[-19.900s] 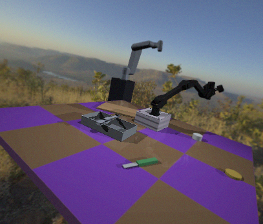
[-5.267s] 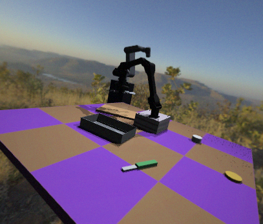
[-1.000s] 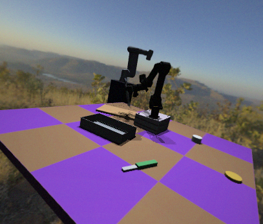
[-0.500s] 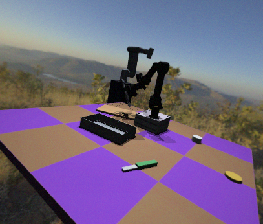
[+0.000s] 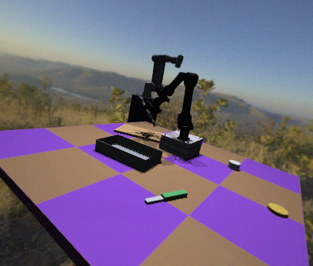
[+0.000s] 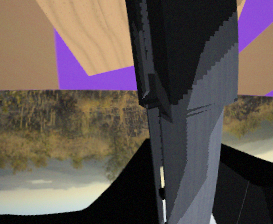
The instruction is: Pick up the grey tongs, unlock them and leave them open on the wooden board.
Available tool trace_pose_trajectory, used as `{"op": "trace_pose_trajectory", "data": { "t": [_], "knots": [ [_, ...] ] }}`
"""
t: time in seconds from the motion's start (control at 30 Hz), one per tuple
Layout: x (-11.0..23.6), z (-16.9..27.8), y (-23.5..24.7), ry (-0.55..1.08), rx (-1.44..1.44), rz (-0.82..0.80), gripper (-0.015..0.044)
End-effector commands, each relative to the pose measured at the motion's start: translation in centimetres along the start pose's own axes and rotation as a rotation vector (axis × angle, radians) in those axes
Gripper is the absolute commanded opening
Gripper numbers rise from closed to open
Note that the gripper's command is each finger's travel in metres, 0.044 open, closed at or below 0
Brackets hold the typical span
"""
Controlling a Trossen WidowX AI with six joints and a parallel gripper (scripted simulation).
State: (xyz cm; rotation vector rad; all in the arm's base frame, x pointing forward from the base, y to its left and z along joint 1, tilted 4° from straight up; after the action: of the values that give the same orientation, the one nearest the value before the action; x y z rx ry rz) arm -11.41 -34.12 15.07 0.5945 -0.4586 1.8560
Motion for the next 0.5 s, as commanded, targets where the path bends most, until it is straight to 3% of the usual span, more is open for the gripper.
{"op": "trace_pose_trajectory", "data": {
  "t": [0.0, 0.47],
  "knots": [
    [-0.5, 0.7, 0.2, -0.066, 0.003, -0.005, -0.0150],
    [-1.8, 1.5, -0.1, -0.317, -0.010, 0.001, -0.0150]
  ]
}}
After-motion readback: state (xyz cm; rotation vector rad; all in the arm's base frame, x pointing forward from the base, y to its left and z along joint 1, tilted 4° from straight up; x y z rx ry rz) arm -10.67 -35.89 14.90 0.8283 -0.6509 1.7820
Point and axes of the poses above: the point midway between the two fingers, 35 mm back from their tips, its own x axis back along the fingers, its own y axis across the jaws, z = x × y, the point moved 5 cm from there along x, back along the fingers, and after that the axes turned 3 degrees about x, right-handed, at the moved point
